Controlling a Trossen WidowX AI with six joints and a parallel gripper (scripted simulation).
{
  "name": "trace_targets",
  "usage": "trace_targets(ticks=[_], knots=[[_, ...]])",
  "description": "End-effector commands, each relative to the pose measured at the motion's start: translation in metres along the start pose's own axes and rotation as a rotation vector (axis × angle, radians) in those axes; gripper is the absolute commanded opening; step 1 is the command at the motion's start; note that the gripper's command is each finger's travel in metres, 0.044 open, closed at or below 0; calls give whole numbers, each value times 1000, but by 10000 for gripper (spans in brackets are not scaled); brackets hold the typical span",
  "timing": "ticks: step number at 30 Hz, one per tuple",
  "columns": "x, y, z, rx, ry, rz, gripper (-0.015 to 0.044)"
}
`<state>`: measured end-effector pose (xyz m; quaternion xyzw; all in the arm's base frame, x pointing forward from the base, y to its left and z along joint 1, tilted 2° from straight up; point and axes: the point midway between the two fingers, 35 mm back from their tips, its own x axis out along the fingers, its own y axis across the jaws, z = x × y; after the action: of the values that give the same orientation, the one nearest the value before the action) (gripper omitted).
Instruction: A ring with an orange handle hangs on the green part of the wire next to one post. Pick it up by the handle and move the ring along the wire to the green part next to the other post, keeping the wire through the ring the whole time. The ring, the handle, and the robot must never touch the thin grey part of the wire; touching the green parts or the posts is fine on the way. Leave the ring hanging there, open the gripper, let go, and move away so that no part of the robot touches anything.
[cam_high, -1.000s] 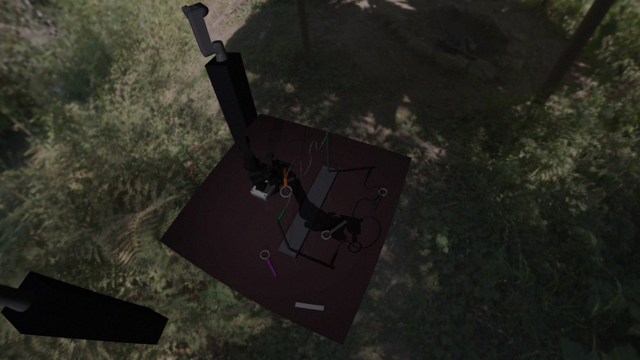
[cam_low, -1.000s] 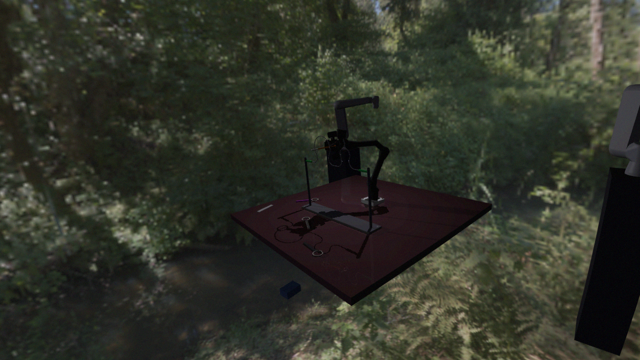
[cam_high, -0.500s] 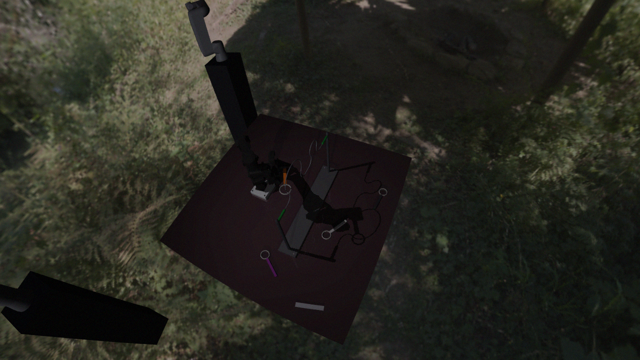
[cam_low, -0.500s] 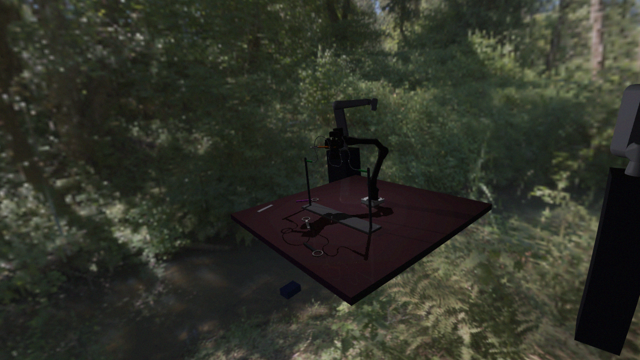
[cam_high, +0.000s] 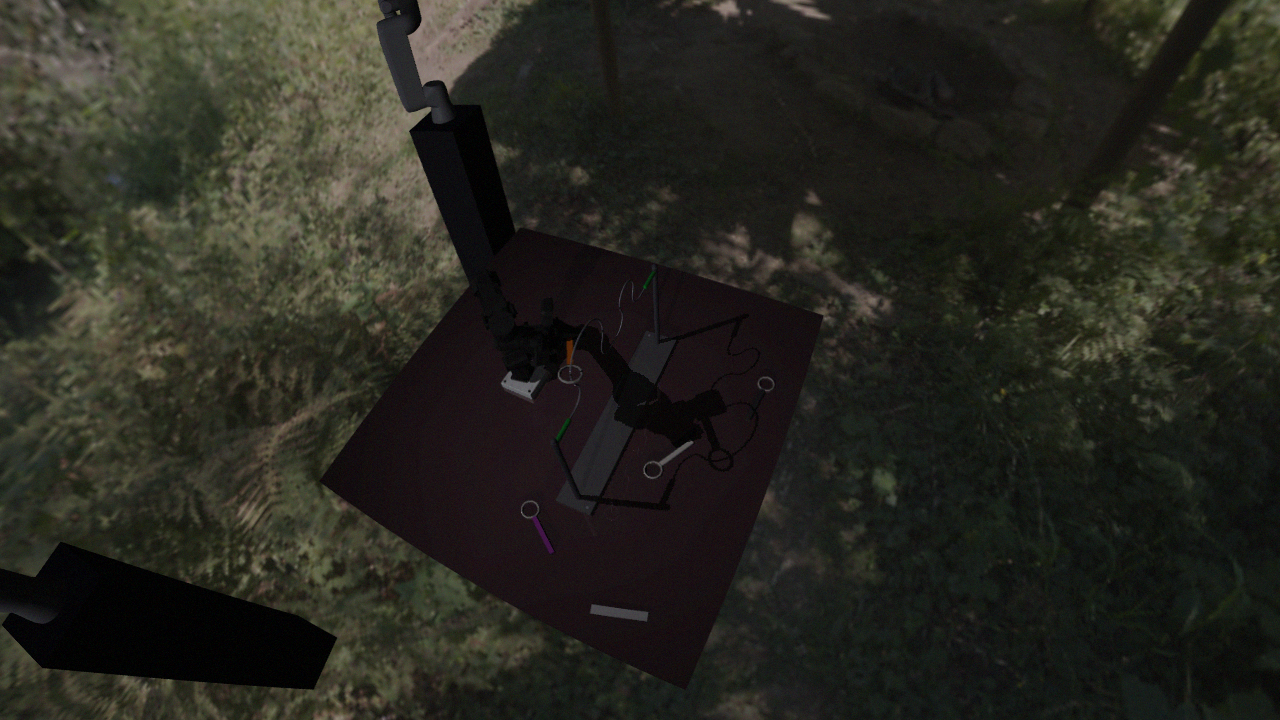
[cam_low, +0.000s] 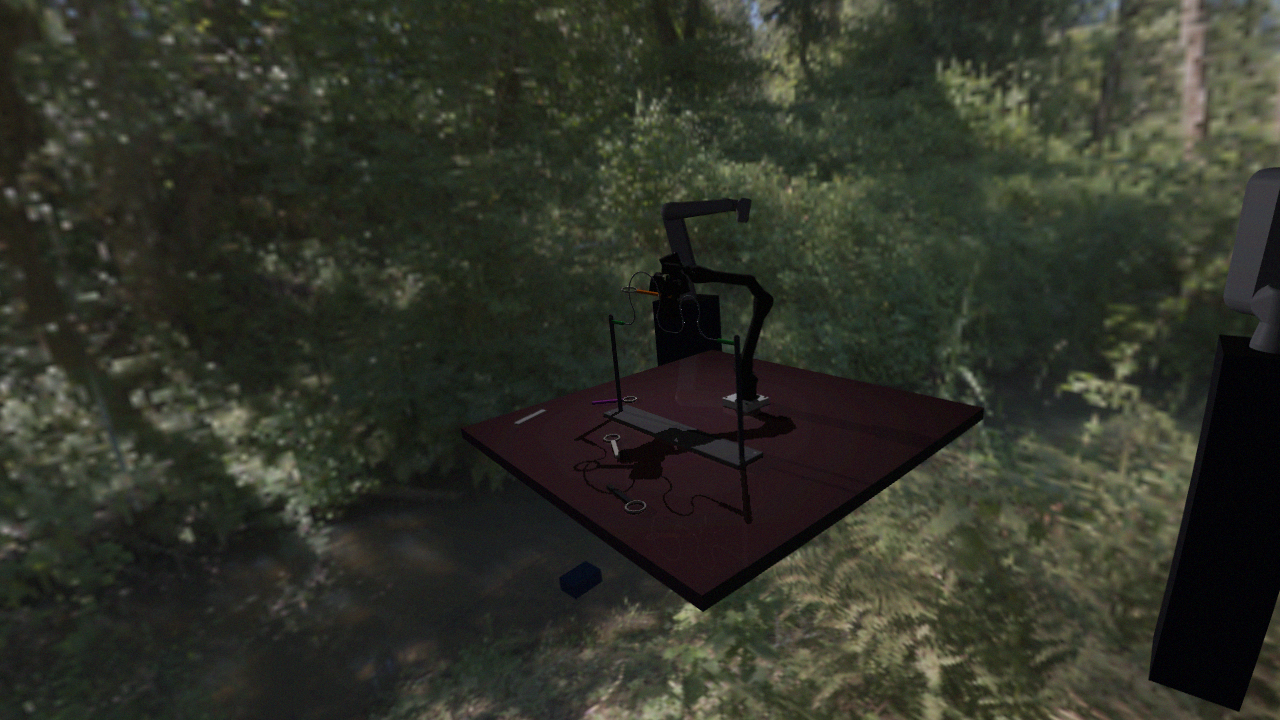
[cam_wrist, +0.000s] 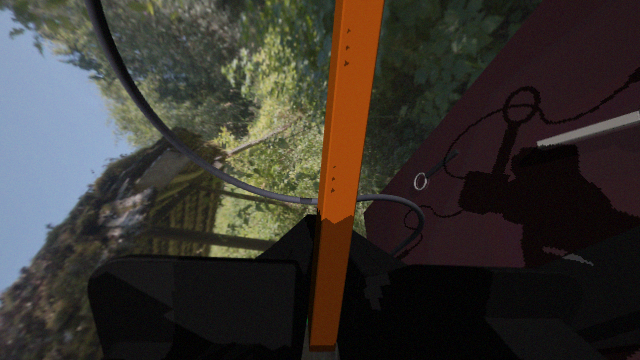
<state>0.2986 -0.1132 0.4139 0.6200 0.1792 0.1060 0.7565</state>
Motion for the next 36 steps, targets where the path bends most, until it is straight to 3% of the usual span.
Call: trace_targets(ticks=[1, 36], knots=[[0, -2, 1, -50, -2, -30, -150], [-2, -17, 5, -437, -14, -275, -150]])
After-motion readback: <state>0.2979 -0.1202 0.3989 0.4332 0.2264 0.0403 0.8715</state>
